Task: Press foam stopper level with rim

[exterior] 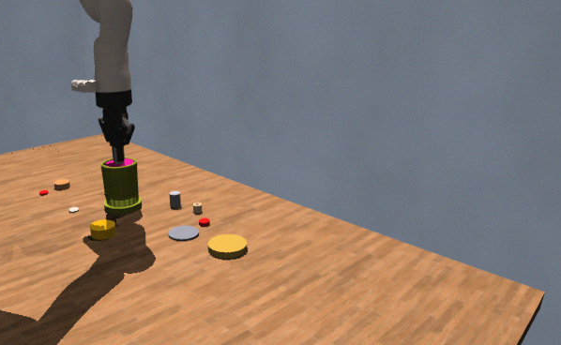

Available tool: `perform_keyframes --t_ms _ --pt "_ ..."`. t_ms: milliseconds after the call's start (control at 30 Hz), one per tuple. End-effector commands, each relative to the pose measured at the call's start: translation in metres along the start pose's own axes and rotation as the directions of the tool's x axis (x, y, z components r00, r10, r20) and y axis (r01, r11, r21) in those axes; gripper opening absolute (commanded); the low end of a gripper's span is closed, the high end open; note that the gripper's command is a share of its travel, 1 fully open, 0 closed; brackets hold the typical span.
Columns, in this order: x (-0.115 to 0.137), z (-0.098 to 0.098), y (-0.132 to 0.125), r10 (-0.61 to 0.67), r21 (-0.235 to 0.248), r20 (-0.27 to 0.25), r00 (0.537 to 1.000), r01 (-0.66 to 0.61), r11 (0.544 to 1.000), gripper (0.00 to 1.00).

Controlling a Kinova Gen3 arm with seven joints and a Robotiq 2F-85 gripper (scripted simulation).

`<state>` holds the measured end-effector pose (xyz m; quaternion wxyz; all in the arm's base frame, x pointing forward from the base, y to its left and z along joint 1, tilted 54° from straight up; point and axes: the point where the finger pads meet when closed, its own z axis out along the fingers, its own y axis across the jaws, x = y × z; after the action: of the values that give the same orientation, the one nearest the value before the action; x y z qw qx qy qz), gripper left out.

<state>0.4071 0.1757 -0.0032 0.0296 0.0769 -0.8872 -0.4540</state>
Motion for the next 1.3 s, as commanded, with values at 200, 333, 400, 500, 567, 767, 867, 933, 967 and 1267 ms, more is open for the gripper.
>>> perform_keyframes --t_ms 200,333,400,500,567,767,867,933,967,1267 --pt "0.0 0.001 0.0 0.0 -0.001 -0.001 1.0 0.0 1.0 0.0" --pt "0.0 0.001 0.0 0.0 -0.001 -0.001 1.0 0.0 1.0 0.0" --pt "0.0 0.001 0.0 0.0 -0.001 -0.001 1.0 0.0 1.0 0.0" --pt "0.0 0.001 0.0 0.0 -0.001 -0.001 1.0 0.0 1.0 0.0" --pt "0.0 0.001 0.0 0.0 -0.001 -0.001 1.0 0.0 1.0 0.0" --pt "0.0 0.001 0.0 0.0 -0.001 -0.001 1.0 0.0 1.0 0.0" --pt "0.0 0.0 0.0 0.0 -0.001 -0.001 1.0 0.0 1.0 0.0" --pt "0.0 -0.001 0.0 0.0 -0.001 -0.001 1.0 0.0 1.0 0.0" --pt "0.0 -0.002 0.0 0.0 -0.001 -0.001 1.0 0.0 1.0 0.0" --pt "0.0 -0.017 0.0 0.0 -0.001 -0.001 1.0 0.0 1.0 0.0"
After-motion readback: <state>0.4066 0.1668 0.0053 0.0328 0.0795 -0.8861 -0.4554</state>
